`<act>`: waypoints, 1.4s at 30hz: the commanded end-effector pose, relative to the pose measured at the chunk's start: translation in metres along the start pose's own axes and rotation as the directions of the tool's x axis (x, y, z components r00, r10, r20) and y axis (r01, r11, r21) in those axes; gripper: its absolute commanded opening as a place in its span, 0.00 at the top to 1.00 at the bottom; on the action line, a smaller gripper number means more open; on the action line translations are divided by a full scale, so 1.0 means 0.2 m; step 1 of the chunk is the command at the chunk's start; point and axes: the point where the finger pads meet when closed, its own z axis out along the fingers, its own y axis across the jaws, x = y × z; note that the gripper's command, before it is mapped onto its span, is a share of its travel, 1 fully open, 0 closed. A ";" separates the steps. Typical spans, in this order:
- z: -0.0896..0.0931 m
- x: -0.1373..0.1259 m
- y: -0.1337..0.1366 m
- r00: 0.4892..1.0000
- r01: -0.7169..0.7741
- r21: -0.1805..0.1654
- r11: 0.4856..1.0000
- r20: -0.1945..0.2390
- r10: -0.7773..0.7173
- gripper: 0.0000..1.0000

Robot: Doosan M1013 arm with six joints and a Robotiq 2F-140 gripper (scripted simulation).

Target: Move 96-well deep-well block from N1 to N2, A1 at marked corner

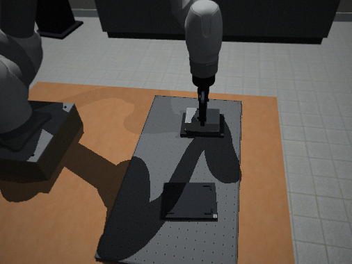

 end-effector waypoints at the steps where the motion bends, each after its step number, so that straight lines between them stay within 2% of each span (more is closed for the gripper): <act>1: 0.01 0.00 0.01 1.000 -0.004 -0.001 1.000 0.001 0.004 1.00; 16: 0.01 0.00 0.01 1.000 -0.004 -0.001 1.000 0.001 0.004 1.00; 17: 0.01 0.00 0.01 1.000 -0.004 -0.001 1.000 0.001 0.004 0.00; 42: 0.01 0.00 0.01 1.000 -0.004 -0.001 1.000 0.001 0.004 0.00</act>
